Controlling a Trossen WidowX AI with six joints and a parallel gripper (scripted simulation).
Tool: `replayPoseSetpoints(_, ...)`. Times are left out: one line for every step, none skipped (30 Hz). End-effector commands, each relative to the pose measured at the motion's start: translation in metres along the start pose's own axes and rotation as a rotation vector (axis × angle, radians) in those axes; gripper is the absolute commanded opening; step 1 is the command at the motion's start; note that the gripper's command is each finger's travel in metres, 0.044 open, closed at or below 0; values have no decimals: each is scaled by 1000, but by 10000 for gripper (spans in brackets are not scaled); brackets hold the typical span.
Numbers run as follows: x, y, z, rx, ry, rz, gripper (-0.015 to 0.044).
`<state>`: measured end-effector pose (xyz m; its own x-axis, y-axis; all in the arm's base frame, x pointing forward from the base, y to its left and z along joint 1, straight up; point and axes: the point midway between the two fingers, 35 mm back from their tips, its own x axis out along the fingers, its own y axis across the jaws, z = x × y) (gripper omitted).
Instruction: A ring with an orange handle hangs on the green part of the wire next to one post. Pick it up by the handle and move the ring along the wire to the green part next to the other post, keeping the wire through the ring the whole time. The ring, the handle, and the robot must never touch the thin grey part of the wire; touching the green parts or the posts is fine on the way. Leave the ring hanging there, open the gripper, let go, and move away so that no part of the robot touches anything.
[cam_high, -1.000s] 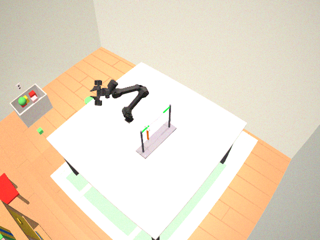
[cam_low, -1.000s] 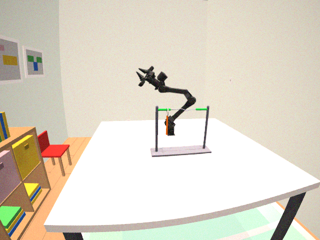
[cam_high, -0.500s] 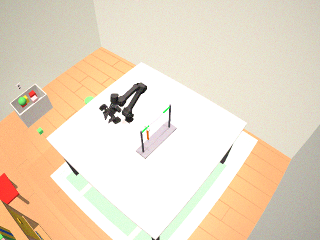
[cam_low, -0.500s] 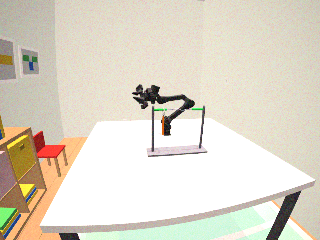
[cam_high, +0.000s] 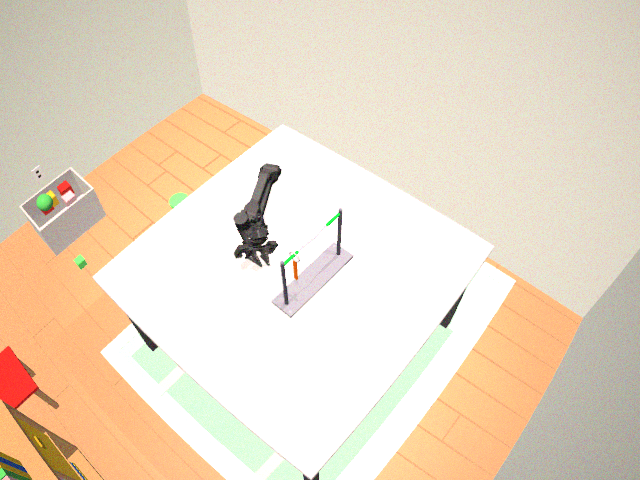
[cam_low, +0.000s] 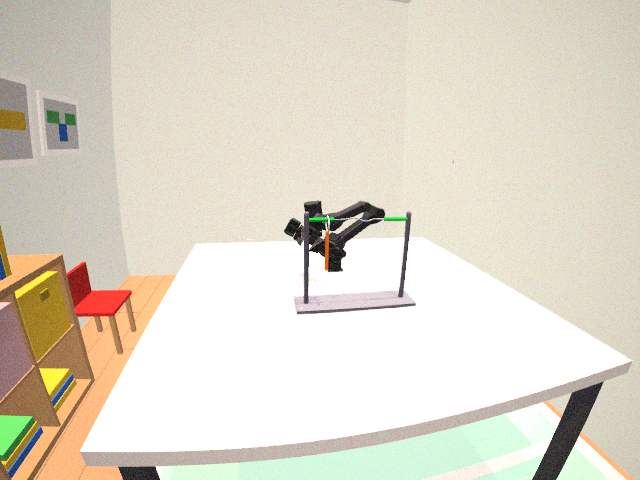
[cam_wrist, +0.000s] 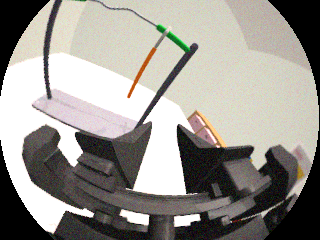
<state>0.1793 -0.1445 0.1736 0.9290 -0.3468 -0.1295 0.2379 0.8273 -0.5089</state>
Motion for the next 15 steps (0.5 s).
replayPoseSetpoints(1,52,-16,98,-16,169,160)
replayPoseSetpoints(1,62,-19,117,-18,200,160)
replayPoseSetpoints(0,69,-21,131,-20,225,160)
replayPoseSetpoints(0,75,-23,142,-21,242,160)
replayPoseSetpoints(-1,78,-24,148,-21,253,160)
replayPoseSetpoints(-1,79,-24,150,-21,256,160)
replayPoseSetpoints(-1,79,-24,150,-21,256,160)
replayPoseSetpoints(-1,79,-24,150,-21,256,160)
replayPoseSetpoints(-1,79,-24,150,-21,256,160)
replayPoseSetpoints(0,79,-24,152,-22,257,160)
replayPoseSetpoints(0,78,-23,159,-24,257,160)
replayPoseSetpoints(2,77,-21,171,-28,258,160)
replayPoseSetpoints(4,76,-19,186,-33,259,160)
replayPoseSetpoints(5,75,-17,201,-38,260,160)
replayPoseSetpoints(7,74,-15,216,-43,262,160)
